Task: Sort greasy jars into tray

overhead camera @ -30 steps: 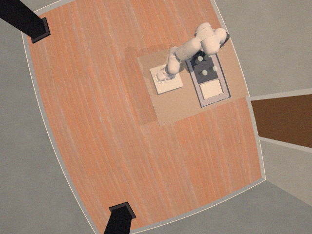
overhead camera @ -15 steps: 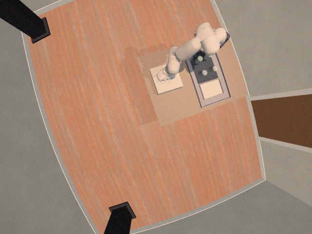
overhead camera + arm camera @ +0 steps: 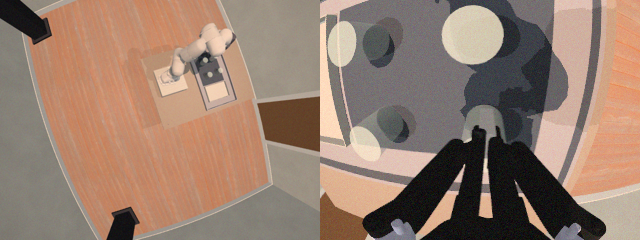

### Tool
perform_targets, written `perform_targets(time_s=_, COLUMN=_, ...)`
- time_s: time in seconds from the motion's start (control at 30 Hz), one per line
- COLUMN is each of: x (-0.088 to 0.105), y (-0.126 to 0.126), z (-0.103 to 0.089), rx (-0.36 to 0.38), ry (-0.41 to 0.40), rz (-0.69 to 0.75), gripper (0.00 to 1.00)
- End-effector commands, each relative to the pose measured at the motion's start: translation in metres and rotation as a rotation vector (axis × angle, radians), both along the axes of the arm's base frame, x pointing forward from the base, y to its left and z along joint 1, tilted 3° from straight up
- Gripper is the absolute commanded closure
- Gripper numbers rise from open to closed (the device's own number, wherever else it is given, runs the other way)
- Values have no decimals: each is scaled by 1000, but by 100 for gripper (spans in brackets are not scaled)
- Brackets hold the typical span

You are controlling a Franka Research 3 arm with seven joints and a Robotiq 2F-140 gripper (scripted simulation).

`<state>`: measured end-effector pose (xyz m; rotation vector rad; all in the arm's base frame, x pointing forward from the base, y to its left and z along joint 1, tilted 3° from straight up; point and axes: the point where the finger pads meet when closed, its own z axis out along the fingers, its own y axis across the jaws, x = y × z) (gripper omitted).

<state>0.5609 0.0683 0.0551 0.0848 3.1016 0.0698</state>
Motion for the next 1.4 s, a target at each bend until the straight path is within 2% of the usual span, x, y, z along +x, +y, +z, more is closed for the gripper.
perform_targets(time_s=0.0, x=0, y=0, z=0, rx=0, ry=3, rz=3, gripper=100)
perform_targets(time_s=0.8, x=3, y=0, z=2, rx=0, ry=3, rz=3, gripper=100)
perform_targets(time_s=1.1, x=-19, y=1, z=-5, rx=0, ry=3, rz=3, gripper=100)
perform_targets(time_s=1.37, x=-24, y=2, z=-7, rx=0, ry=3, rz=3, gripper=100)
